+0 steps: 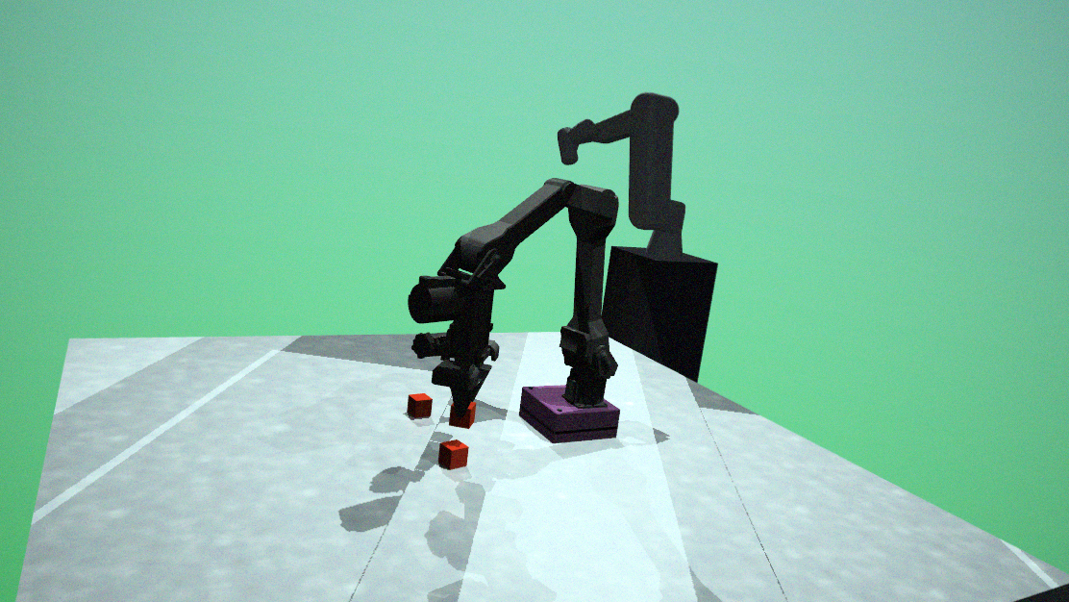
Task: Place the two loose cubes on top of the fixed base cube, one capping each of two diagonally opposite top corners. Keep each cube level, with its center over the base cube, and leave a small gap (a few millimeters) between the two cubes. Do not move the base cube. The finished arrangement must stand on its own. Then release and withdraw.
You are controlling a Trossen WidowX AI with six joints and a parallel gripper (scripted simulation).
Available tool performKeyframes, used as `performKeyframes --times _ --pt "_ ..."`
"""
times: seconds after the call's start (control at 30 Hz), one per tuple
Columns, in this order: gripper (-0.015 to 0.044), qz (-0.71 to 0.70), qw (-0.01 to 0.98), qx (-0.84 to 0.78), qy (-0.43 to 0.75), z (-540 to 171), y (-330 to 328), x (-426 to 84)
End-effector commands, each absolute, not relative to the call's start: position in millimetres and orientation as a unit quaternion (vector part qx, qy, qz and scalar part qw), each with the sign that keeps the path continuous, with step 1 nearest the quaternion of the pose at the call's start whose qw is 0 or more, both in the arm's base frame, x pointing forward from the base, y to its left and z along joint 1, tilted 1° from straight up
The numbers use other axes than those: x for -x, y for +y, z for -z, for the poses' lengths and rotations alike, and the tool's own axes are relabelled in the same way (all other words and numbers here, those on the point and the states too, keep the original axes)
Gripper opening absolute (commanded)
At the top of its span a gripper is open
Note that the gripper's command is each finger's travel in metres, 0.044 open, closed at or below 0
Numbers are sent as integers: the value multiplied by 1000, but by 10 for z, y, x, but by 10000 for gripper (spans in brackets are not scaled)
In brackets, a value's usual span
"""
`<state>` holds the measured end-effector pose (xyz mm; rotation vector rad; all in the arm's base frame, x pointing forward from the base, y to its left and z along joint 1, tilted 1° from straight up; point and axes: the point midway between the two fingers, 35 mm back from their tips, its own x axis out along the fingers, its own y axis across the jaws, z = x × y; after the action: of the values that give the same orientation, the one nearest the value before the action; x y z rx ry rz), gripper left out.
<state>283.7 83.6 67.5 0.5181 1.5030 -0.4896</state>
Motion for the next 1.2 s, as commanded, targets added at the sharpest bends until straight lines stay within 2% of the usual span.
performKeyframes --times 0.0,1.17 --pt "105 193 682 -211 673 -650 937 -2780" --pt "105 186 686 -199 675 -362 985 -2764"
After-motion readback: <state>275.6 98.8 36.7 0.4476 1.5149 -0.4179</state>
